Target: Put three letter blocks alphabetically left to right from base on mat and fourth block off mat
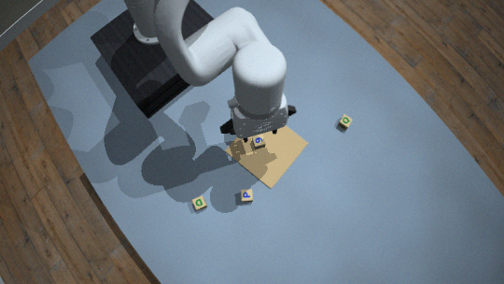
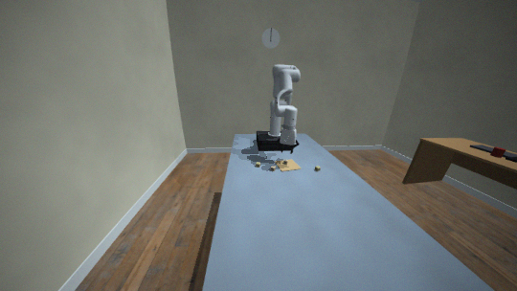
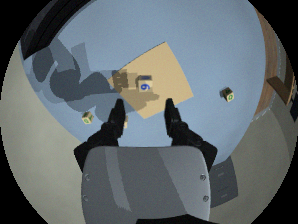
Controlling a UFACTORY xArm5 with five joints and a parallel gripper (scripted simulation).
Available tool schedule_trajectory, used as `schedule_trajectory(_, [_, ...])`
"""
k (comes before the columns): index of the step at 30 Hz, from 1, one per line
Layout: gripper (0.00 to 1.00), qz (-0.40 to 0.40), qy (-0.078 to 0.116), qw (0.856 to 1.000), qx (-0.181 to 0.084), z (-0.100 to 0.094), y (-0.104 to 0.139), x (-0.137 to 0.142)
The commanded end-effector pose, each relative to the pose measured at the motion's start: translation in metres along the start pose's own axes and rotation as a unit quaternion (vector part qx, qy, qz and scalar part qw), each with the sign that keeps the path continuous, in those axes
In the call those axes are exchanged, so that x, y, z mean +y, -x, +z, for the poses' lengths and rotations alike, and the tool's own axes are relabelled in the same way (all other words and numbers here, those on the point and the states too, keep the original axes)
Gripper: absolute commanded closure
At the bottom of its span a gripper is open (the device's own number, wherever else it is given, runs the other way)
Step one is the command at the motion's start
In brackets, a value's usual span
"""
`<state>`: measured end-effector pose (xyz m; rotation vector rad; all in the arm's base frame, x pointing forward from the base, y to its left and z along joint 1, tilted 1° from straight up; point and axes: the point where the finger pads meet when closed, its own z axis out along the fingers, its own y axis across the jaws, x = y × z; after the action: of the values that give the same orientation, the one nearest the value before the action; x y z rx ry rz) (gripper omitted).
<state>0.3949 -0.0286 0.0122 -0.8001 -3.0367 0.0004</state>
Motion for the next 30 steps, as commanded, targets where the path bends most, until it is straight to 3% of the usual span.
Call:
schedule_trajectory(1, [0.37,0.000,0.001,1.000,-0.001,0.002,0.001,0.000])
schedule_trajectory(30, [0.37,0.000,0.000,1.000,-0.001,0.038,0.001,0.000])
